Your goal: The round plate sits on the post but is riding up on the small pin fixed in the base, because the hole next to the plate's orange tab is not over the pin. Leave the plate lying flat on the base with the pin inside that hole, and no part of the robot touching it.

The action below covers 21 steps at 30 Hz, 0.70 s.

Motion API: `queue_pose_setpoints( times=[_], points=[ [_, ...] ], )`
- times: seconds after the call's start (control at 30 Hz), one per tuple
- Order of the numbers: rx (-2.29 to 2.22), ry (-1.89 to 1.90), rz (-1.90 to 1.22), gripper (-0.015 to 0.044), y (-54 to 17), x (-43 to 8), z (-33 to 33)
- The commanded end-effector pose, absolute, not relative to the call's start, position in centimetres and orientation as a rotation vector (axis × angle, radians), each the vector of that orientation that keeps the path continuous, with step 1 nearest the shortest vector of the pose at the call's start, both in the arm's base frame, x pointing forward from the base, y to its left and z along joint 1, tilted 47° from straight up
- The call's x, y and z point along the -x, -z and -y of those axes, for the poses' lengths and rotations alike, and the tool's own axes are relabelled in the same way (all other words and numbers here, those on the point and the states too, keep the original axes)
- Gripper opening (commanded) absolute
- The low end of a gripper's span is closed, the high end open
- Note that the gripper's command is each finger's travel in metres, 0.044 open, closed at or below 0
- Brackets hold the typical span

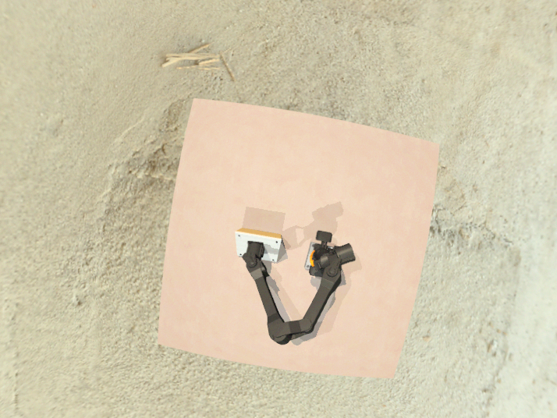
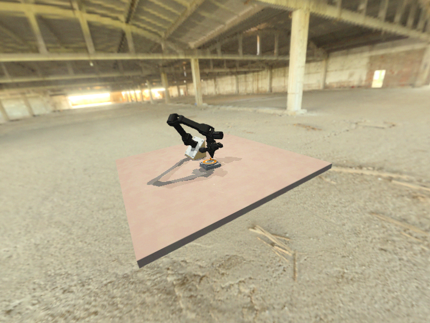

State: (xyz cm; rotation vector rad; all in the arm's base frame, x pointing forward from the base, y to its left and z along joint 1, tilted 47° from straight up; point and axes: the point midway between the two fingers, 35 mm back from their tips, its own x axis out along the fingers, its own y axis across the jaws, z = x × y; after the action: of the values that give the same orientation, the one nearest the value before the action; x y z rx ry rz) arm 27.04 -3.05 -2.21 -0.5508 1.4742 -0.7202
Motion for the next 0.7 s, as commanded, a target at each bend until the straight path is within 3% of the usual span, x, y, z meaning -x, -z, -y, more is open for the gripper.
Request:
queue_pose_setpoints(
  times=[0.0, 0.67],
  points=[
    [0.563, 0.725, -1.496, 0.0, 2.23, -26.18, 3.51],
    [0.563, 0.725, -1.496, 0.0, 1.72, -25.51, 3.94]
  ],
)
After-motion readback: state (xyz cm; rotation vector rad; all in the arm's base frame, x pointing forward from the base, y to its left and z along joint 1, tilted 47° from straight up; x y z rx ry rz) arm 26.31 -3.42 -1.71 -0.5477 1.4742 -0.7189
